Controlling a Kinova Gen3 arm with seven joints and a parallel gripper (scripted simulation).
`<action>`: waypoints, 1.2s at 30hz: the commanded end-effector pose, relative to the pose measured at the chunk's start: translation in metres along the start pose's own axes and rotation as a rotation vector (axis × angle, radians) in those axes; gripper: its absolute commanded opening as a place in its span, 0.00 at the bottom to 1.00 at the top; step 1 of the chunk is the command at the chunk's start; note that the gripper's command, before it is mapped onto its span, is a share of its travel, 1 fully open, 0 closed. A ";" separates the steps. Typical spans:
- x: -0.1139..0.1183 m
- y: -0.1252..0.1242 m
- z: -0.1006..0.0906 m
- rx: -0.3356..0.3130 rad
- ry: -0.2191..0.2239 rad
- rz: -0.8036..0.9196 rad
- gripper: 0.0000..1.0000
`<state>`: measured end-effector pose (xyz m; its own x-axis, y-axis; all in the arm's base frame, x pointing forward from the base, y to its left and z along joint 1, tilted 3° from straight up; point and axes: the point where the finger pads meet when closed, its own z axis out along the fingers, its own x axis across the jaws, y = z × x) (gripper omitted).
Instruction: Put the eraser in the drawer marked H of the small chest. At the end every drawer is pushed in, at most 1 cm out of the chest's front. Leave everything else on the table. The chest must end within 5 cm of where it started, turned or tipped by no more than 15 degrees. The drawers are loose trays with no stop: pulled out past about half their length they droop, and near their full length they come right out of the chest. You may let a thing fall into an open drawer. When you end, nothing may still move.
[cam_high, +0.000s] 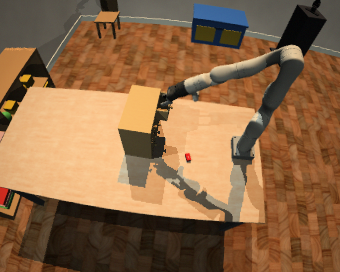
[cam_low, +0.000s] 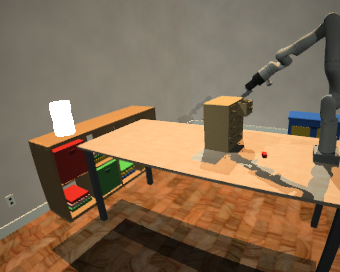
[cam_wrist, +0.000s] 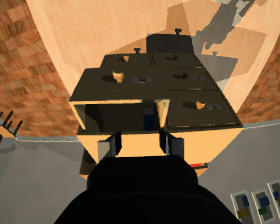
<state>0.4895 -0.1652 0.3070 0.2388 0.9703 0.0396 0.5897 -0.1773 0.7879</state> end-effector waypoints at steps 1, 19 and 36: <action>-0.001 0.000 -0.002 -0.003 -0.001 0.000 1.00; -0.001 -0.018 -0.026 -0.003 -0.001 0.000 1.00; 0.000 -0.071 -0.099 -0.003 -0.001 0.000 1.00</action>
<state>0.3812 -0.1364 0.3009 0.2318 0.9712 0.0560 0.6040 -0.1888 0.7743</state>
